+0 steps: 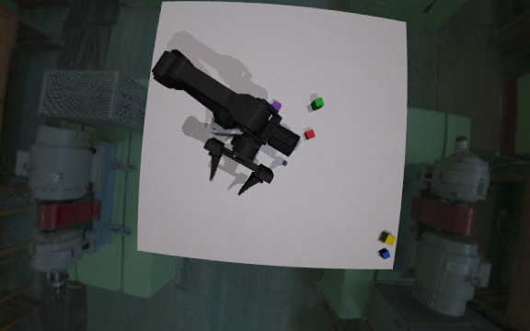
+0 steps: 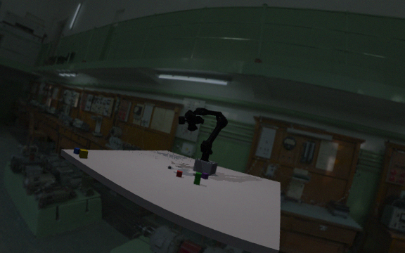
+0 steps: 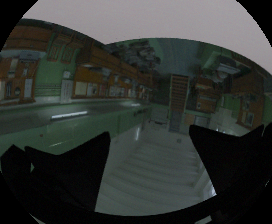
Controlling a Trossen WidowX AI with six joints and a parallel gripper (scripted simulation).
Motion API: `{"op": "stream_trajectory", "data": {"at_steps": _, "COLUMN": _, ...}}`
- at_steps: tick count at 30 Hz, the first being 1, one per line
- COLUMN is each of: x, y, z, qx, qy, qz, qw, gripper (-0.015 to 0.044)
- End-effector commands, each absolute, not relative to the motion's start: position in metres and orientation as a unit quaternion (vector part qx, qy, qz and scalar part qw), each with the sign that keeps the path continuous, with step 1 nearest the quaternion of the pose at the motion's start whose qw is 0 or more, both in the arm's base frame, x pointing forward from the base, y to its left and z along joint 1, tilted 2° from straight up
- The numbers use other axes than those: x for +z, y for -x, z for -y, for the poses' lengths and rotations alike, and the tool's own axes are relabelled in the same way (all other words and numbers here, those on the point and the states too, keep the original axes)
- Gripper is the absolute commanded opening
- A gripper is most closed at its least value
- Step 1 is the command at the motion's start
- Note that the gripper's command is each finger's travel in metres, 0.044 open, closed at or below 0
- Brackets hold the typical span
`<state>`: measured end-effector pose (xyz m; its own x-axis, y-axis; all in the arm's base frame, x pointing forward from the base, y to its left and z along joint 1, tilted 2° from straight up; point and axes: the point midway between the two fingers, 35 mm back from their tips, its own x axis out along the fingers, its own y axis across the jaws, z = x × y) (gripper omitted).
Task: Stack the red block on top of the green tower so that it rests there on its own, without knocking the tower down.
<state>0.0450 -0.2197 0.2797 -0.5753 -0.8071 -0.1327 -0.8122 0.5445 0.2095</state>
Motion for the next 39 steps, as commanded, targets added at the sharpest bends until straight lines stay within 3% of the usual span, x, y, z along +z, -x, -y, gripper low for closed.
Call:
{"op": "stream_trajectory", "data": {"at_steps": 1, "x": 0.279, "y": -0.046, "z": 0.22, "qx": 0.123, "qy": 0.462, "qz": -0.878, "qw": 0.014, "gripper": 0.0426}}
{"op": "stream_trajectory", "data": {"at_steps": 13, "x": 0.205, "y": -0.15, "z": 0.225, "qx": 0.065, "qy": 0.491, "qz": -0.817, "qw": 0.295, "gripper": 0.044}}
{"op": "stream_trajectory", "data": {"at_steps": 25, "x": 0.121, "y": -0.261, "z": 0.175, "qx": 0.06, "qy": 0.365, "qz": -0.744, "qw": 0.556, "gripper": 0.044}}
{"op": "stream_trajectory", "data": {"at_steps": 33, "x": 0.068, "y": -0.323, "z": 0.114, "qx": 0.083, "qy": 0.205, "qz": -0.709, "qw": 0.67, "gripper": 0.044}}
{"op": "stream_trajectory", "data": {"at_steps": 39, "x": 0.042, "y": -0.35, "z": 0.074, "qx": 0.1, "qy": 0.1, "qz": -0.697, "qw": 0.703, "gripper": 0.044}}
